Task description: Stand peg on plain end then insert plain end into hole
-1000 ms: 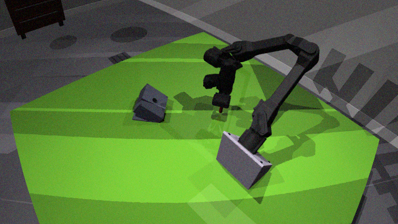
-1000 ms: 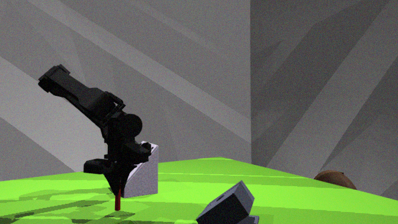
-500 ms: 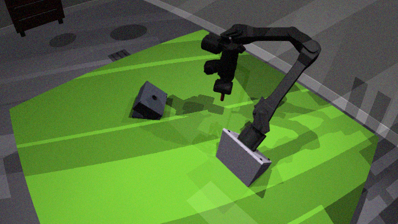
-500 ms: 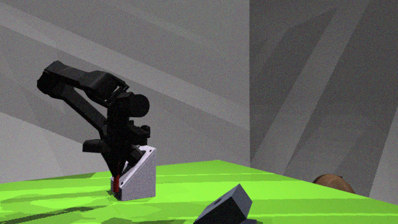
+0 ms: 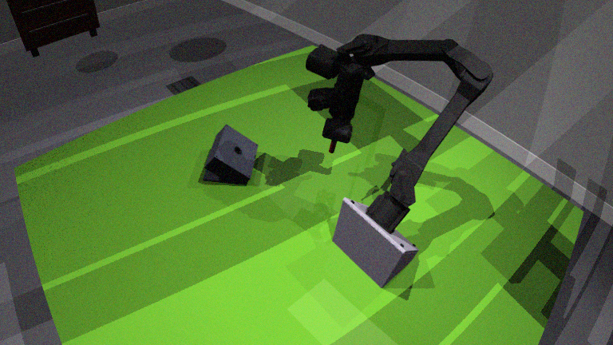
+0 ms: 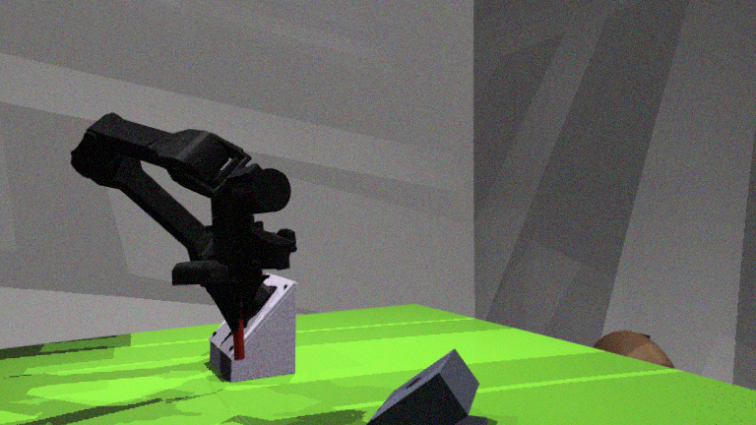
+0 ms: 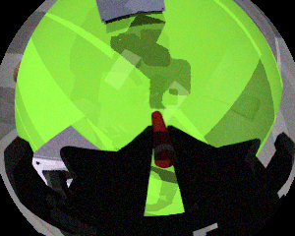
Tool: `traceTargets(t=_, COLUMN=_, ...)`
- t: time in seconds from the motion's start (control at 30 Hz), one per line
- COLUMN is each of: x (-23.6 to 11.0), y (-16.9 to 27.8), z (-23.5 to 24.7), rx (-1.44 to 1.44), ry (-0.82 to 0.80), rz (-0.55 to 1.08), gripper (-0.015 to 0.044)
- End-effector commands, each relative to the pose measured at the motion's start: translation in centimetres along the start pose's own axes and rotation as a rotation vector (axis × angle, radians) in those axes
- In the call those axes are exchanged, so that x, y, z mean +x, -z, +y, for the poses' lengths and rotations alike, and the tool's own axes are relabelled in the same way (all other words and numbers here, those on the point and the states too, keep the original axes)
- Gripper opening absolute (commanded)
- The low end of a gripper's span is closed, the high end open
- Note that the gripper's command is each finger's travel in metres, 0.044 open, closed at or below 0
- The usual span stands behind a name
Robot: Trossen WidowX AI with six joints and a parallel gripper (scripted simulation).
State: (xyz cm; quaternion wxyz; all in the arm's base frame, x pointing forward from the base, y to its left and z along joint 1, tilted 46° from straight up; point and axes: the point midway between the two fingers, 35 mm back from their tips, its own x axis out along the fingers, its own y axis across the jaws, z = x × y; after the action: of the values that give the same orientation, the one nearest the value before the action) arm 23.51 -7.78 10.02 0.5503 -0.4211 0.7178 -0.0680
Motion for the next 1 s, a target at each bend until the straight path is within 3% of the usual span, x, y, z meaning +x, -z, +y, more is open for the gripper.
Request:
traceTargets(t=0.0, x=-0.1, y=-1.0, z=0.2, rx=-0.020, ry=-0.009, rz=-0.035, gripper=0.0000)
traceTargets(t=0.97, x=-0.6, y=-7.9, z=1.8, rx=-0.191, ry=-0.025, rz=-0.286, gripper=0.0000)
